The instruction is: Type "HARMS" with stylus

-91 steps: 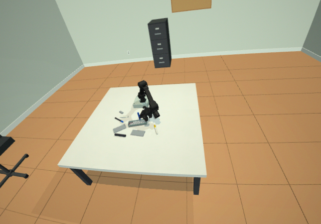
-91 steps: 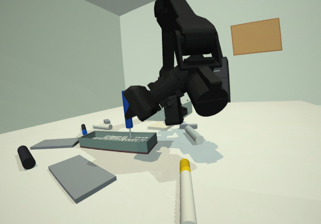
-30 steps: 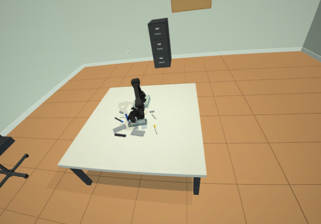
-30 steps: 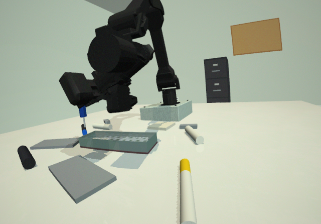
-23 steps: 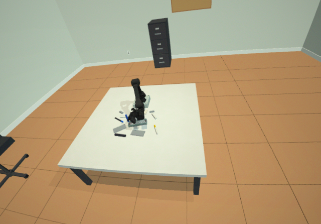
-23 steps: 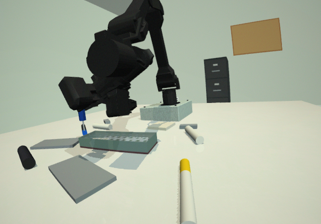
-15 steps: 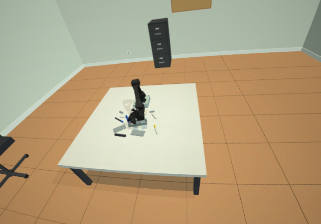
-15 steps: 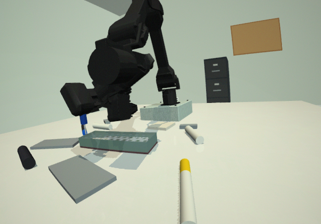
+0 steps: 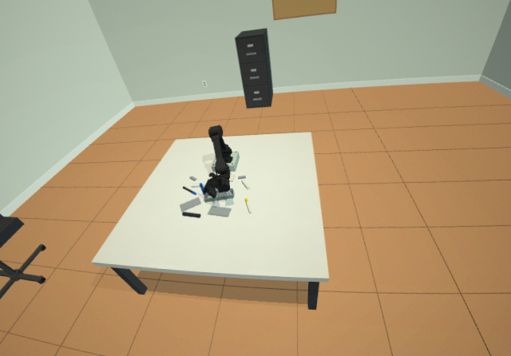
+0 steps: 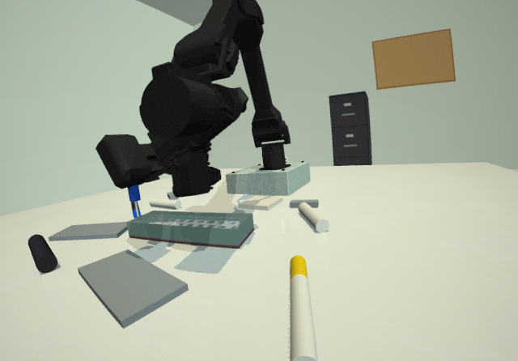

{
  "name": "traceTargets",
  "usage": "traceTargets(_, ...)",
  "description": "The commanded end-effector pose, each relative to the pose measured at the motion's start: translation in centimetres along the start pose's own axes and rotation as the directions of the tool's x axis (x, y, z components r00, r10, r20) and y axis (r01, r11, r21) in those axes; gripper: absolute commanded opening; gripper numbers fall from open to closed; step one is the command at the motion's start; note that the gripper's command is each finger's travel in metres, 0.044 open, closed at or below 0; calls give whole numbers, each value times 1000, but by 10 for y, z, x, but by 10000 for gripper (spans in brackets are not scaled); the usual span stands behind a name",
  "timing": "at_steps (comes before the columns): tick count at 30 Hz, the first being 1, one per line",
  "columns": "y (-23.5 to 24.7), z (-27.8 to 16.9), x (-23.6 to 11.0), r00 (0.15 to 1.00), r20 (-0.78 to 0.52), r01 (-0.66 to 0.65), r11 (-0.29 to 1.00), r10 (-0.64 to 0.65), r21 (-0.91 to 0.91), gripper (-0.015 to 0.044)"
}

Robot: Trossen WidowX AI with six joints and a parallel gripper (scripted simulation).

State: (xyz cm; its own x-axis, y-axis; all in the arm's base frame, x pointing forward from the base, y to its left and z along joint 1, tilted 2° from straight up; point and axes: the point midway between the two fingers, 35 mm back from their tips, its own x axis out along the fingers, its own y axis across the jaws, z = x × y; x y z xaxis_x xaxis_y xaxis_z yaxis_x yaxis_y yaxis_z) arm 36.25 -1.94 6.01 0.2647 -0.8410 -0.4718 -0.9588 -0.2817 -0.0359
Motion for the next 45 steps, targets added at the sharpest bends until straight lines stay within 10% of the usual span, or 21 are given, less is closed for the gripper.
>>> traceTargets(1, 0, 0, 1, 1000, -6, 1, 1000, -1, -4, 81)
traceTargets(45, 0, 13, 9, 1000, -6, 1, 1000, -1, -4, 81)
